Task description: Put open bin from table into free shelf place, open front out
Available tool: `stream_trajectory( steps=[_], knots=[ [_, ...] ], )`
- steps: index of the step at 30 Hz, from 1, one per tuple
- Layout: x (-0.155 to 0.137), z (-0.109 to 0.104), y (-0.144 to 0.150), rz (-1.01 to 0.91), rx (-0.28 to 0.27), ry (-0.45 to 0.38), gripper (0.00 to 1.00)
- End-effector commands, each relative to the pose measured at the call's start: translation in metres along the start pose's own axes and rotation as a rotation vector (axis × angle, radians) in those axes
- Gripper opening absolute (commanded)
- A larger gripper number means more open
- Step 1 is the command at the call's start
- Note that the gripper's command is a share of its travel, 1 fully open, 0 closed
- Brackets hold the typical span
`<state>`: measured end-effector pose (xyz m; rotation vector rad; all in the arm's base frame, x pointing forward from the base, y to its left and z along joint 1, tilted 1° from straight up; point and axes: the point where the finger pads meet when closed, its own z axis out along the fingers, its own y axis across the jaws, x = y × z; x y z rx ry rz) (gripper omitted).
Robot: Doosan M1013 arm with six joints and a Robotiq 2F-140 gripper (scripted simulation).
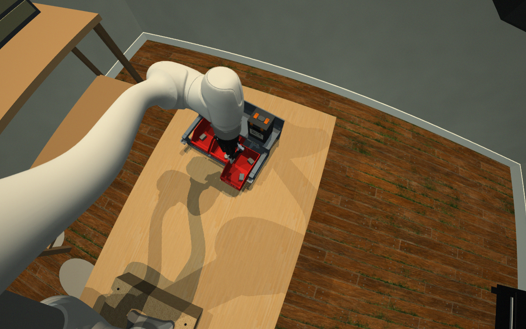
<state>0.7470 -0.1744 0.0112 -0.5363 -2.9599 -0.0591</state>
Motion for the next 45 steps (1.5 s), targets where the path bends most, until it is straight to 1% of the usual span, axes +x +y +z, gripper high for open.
stream_trajectory(
  steps=[1, 45],
  knots=[
    [0.000, 0.000, 0.000, 0.000, 0.000, 0.000, 0.00],
    [-0.017, -0.001, 0.000, 0.000, 0.000, -0.022, 0.00]
  ],
)
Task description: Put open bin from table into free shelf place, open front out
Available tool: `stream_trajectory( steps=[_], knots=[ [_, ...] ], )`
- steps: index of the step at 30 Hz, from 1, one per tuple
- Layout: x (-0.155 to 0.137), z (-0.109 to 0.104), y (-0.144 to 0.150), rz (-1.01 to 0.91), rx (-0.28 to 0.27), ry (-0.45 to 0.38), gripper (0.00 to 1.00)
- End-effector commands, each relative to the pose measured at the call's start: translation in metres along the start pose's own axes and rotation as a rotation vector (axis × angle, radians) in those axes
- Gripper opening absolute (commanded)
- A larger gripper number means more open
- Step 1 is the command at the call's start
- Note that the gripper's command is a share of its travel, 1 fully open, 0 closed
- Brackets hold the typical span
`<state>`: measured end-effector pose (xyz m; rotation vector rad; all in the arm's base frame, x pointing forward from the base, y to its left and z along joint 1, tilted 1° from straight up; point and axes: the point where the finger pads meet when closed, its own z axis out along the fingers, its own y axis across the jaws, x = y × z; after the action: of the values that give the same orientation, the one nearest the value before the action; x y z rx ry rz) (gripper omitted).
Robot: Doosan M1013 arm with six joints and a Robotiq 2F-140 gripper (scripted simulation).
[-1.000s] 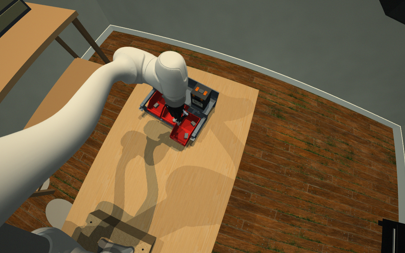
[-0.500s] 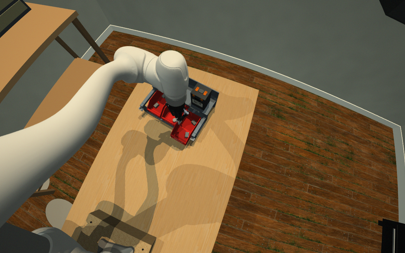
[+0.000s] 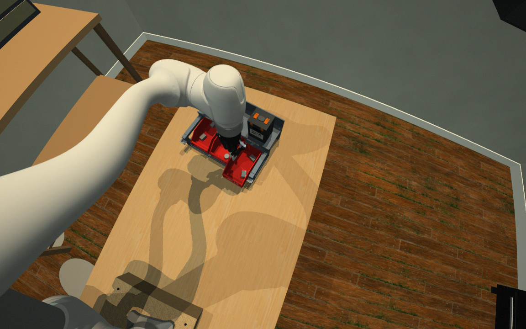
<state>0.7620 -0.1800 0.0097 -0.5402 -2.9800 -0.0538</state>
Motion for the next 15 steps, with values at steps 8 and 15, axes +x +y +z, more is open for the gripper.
stream_trajectory(
  steps=[8, 15],
  knots=[
    [-0.0025, -0.0003, 0.0000, 0.000, 0.000, -0.003, 0.00],
    [-0.0028, -0.0003, 0.0000, 0.000, 0.000, -0.004, 0.00]
  ],
)
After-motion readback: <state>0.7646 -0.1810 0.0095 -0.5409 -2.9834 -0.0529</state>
